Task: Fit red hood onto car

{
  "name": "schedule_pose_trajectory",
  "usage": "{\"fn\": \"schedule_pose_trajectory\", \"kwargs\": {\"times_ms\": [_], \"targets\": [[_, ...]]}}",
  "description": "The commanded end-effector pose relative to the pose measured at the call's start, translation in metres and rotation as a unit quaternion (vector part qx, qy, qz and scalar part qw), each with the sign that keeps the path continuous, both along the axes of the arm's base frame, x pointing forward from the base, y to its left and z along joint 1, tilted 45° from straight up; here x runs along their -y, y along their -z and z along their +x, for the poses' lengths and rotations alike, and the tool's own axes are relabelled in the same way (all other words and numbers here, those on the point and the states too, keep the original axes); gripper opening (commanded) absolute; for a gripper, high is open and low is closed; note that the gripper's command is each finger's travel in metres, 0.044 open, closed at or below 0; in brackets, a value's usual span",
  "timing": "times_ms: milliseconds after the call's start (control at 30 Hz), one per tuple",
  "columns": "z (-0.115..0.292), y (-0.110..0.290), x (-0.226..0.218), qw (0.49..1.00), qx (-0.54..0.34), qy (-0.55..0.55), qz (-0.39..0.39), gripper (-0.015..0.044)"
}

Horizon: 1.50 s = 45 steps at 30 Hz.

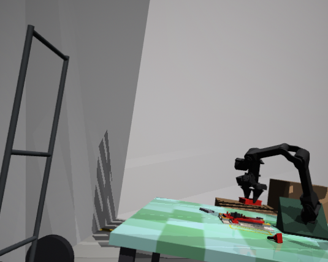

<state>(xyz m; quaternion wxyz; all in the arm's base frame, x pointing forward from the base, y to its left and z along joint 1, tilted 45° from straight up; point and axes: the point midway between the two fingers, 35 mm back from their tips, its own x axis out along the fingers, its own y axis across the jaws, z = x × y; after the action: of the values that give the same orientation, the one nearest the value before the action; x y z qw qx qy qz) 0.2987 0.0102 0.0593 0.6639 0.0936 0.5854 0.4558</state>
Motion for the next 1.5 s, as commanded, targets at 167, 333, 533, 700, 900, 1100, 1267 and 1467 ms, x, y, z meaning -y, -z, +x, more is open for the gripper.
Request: {"fn": "schedule_pose_trajectory", "kwargs": {"times_ms": [167,333,533,700,900,1100,1267,1467], "targets": [[0.021,0.017,0.015,0.999,-0.027,0.031,-0.004,0.0000],[0.031,0.028,0.022,0.998,-0.045,0.049,-0.005,0.0000],[0.042,0.042,0.031,0.995,-0.068,0.071,-0.006,0.0000],[0.053,0.055,0.038,0.993,-0.084,0.088,-0.006,0.0000],[0.064,0.068,0.044,0.989,-0.101,0.108,-0.005,0.0000],[0.063,0.071,0.040,0.989,-0.101,0.109,-0.005,0.0000],[0.061,0.086,0.027,0.989,-0.101,0.109,-0.005,0.0000],[0.058,0.105,0.011,0.989,-0.101,0.108,-0.004,0.0000]]}}
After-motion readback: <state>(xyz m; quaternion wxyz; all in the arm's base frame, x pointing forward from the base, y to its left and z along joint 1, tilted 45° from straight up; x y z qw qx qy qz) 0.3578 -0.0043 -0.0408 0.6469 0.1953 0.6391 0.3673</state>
